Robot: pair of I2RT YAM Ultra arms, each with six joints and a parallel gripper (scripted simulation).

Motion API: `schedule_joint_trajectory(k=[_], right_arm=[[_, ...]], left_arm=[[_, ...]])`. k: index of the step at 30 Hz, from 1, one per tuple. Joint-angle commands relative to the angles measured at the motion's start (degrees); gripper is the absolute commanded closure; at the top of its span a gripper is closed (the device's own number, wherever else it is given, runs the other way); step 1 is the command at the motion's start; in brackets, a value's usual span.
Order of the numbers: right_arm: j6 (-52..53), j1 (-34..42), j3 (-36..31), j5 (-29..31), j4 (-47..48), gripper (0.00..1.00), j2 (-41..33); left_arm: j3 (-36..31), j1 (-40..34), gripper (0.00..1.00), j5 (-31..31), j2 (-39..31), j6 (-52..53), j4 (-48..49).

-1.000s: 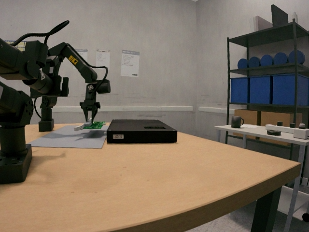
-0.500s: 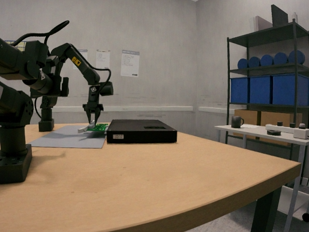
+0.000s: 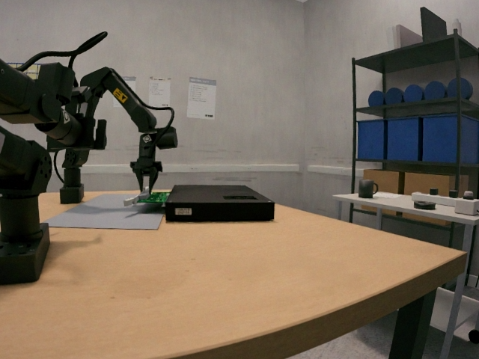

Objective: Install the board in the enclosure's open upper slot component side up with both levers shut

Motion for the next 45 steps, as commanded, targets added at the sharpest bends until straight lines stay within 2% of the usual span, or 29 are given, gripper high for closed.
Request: schedule_joint_trajectory(k=[1, 11, 14, 25, 29, 45], right_arm=[[0.4, 0.4, 0.1, 0.4, 0.7, 0.00, -0.8], [0.4, 0.4, 0.1, 0.4, 0.7, 0.00, -0.8], [0.4, 0.4, 0.1, 0.4, 0.7, 0.00, -0.8], [0.4, 0.4, 0.1, 0.4, 0.7, 0.00, -0.8], [0.4, 0.4, 0.1, 0.4, 0.7, 0.00, -0.8], [0.4, 0.4, 0.1, 0.4, 0.7, 0.00, -0.8]], left_arm=[[3.4, 0.8, 0.81, 1.5, 1.1, 0.6, 1.0], [2.9, 0.4, 0.81, 1.6, 0.8, 0.2, 1.0], [4.8, 1.2, 0.81, 1.5, 2.3, 0.9, 0.3], [5.1, 1.2, 0.81, 2.1, 2.2, 0.9, -1.0], [7.7, 1.4, 0.81, 2.3, 4.3, 1.1, -2.9], [7.9, 1.4, 0.81, 2.3, 3.9, 1.0, -3.1]])
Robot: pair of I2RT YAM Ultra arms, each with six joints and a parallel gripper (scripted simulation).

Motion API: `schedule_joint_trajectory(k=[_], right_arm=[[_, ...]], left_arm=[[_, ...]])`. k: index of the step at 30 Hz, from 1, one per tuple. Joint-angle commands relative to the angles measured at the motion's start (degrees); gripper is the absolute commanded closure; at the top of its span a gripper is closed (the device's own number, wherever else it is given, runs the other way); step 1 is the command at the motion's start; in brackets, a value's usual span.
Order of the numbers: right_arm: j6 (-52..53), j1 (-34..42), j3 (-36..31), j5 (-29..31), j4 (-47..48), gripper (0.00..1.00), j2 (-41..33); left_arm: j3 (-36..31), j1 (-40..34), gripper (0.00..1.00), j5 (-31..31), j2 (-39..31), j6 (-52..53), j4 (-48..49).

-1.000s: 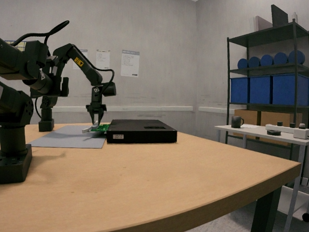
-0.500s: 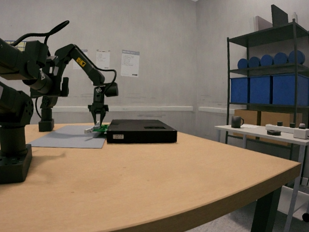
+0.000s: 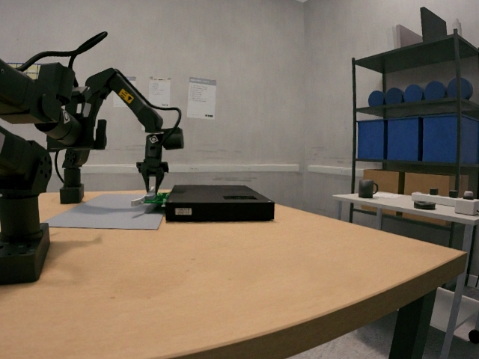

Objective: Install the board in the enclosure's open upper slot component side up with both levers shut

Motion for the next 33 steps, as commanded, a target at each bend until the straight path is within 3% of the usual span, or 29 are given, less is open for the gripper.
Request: schedule_joint_trajectory(k=[1, 14, 21, 28, 29, 33], right_arm=[[0.4, 0.4, 0.1, 0.4, 0.7, 0.00, -0.8], [0.4, 0.4, 0.1, 0.4, 0.7, 0.00, -0.8], [0.4, 0.4, 0.1, 0.4, 0.7, 0.00, -0.8], [0.4, 0.4, 0.1, 0.4, 0.7, 0.00, -0.8], [0.4, 0.4, 0.1, 0.4, 0.7, 0.00, -0.8], [0.4, 0.4, 0.1, 0.4, 0.7, 0.00, -0.8]], left_arm=[[2.5, 0.7, 0.81, 2.2, 0.0, 0.6, -1.5], [3.8, 0.9, 0.81, 2.2, 0.6, 0.8, -2.1], [9.2, 1.4, 0.81, 2.2, 4.8, 0.9, -2.7], [9.5, 1.4, 0.81, 2.3, 4.5, 0.9, -2.9], [9.5, 1.4, 0.70, 2.3, 4.5, 0.9, -2.9], [8.6, 1.5, 0.68, 2.3, 3.4, 0.9, -2.8]])
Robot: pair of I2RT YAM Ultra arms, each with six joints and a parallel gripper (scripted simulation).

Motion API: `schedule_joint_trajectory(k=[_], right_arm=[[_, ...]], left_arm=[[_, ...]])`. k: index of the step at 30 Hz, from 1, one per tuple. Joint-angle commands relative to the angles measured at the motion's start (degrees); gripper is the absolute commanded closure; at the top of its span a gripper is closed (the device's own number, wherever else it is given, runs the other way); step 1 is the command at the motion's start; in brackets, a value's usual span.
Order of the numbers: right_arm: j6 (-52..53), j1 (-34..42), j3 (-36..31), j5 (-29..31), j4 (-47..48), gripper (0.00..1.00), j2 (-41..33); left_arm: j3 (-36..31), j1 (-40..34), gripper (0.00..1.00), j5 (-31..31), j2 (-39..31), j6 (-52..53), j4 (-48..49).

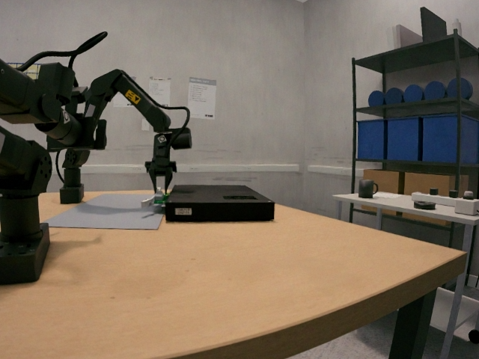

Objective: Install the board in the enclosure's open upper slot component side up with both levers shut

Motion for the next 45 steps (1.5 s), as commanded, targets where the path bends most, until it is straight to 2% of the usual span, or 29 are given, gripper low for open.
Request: schedule_joint_trajectory(k=[1, 8, 17, 20, 26, 35, 38, 41, 45], right_arm=[[0.4, 0.4, 0.1, 0.4, 0.7, 0.00, -0.8], [0.4, 0.4, 0.1, 0.4, 0.7, 0.00, -0.8], [0.4, 0.4, 0.1, 0.4, 0.7, 0.00, -0.8], [0.4, 0.4, 0.1, 0.4, 0.7, 0.00, -0.8], [0.4, 0.4, 0.1, 0.4, 0.7, 0.00, -0.8], [0.4, 0.4, 0.1, 0.4, 0.7, 0.00, -0.8], [0.7, 0.6, 0.9, 2.2, -1.4, 0.34, -0.5], [-0.1, -0.4, 2.7, 5.5, -5.3, 0.68, 1.7], [-1.2, -2.8, 9.7, 10.6, -12.9, 0.68, 9.0]], left_arm=[[0.8, 0.7, 0.68, 1.6, -2.2, 0.2, 0.0], [-1.3, 1.1, 0.68, 1.8, -5.2, 0.6, 1.1], [0.9, 2.3, 0.68, 2.0, -6.9, 1.9, -3.4], [3.1, 2.9, 0.36, 2.1, -5.9, 2.5, -5.2], [7.7, 5.4, 0.36, 1.8, -8.3, 5.3, -13.4], [6.4, 4.8, 0.36, 1.5, -6.3, 5.2, -13.5], [6.3, 5.4, 0.68, -2.3, -6.3, 6.7, -13.2], [5.0, 6.8, 0.68, -8.8, -6.5, 8.8, -13.1], [3.2, 10.0, 0.68, -17.8, -7.0, 11.4, -12.5]])
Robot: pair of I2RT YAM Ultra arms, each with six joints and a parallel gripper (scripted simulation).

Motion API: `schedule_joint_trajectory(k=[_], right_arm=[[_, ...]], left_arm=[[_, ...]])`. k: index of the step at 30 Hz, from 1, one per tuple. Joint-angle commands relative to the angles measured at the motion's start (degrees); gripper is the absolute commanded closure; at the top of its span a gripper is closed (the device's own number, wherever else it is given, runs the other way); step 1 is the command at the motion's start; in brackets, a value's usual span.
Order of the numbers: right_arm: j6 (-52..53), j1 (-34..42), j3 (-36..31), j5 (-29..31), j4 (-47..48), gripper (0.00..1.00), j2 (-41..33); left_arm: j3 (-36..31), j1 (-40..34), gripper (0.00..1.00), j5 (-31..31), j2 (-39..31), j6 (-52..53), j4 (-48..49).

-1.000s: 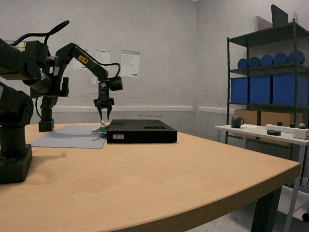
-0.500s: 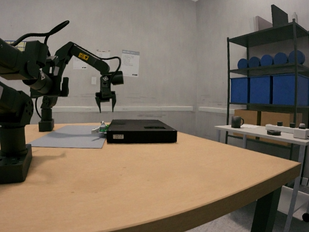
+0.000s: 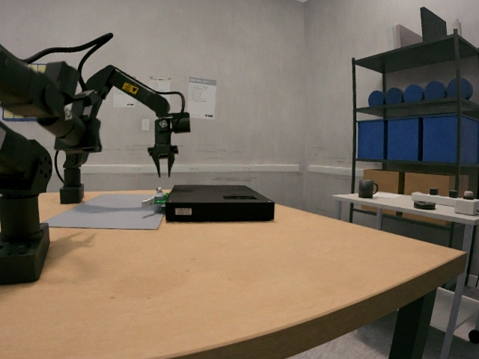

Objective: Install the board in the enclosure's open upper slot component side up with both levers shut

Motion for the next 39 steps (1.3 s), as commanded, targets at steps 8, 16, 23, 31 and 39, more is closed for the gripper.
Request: schedule_joint_trajectory(k=[8, 16, 23, 31, 39], right_arm=[[-1.1, -4.1, 20.7, 7.0, -14.0, 0.68, 22.3], [-1.4, -7.4, 39.4, 3.8, -25.4, 0.68, 45.4], [-1.7, -9.5, 51.0, 1.8, -35.6, 0.68, 59.6], [-2.2, -12.3, 65.8, 0.0, -48.5, 0.68, 77.3], [-2.5, -13.7, 74.2, -0.8, -55.5, 0.68, 87.0]], left_arm=[[-4.4, 6.1, 0.68, -15.0, -0.7, 4.7, 1.1], [-5.5, 7.4, 0.68, -16.0, -1.0, 5.0, 1.6], [-5.6, 7.5, 0.68, -15.5, -1.0, 4.8, 1.6], [-5.6, 7.5, 0.68, -15.5, -1.0, 4.8, 1.5], [-5.6, 7.5, 0.68, -15.5, -1.0, 4.8, 1.5]])
